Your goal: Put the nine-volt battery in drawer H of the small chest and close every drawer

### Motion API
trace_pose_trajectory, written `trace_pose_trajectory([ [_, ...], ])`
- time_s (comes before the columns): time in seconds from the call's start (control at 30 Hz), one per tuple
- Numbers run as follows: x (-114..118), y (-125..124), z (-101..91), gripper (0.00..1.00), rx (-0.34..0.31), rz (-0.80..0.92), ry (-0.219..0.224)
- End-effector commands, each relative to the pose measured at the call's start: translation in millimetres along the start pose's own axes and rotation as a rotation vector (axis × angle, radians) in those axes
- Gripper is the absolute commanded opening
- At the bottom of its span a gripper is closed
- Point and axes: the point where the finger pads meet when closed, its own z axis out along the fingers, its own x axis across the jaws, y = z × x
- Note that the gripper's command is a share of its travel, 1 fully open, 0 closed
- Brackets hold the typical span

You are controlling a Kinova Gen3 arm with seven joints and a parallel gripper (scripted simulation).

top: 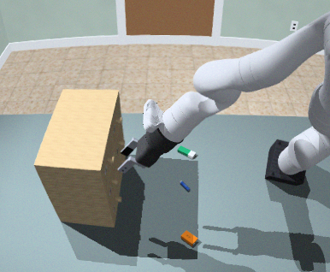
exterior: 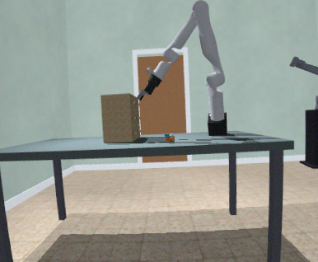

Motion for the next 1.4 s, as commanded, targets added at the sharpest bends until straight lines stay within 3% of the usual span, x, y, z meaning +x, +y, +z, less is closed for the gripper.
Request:
trace_pose_trajectory([
  [0.0, 0.2, -0.7, -0.3, 1.00, 0.001, 0.000, 0.000],
  [0.7, -0.8, -1.5, -4.2, 1.00, -0.017, -0.001, -0.003],
  [1.37, -0.4, -1.1, -16.2, 1.00, -0.078, 0.000, -0.001],
])
